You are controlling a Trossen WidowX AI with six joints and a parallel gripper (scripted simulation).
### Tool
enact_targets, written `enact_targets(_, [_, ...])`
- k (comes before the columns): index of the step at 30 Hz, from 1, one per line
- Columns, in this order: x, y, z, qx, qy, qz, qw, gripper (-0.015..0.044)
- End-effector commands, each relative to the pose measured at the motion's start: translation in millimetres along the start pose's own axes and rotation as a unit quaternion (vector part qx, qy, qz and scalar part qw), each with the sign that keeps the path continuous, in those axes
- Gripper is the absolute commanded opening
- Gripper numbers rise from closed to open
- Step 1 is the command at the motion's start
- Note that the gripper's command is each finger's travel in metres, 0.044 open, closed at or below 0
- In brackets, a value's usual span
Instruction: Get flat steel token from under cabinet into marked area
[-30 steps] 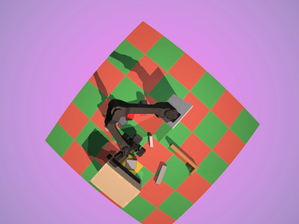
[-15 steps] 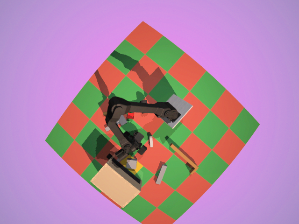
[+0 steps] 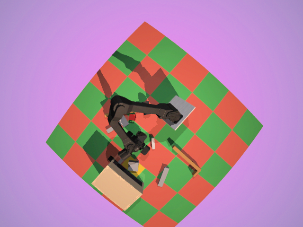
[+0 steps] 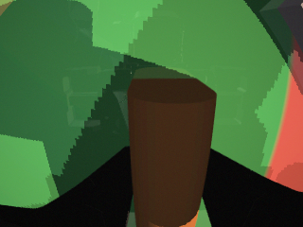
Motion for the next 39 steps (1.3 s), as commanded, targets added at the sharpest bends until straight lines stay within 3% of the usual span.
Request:
enact_targets(1, [-1.4, 8.6, 1.1, -0.004, -0.001, -0.005, 1.000, 0.0000])
enact_targets(39, [0.9, 50.4, 1.1, -0.005, -0.001, -0.006, 1.000, 0.0000])
Point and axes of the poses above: the point midway between the two fingers, 35 mm back from their tips, its own z axis out along the fingers, its own x axis across the jaws, y = z × x, the point moved 4 cm from there along -z, back along the fingers, and after that the axes turned 3 degrees about -z, right-handed, at the moved point
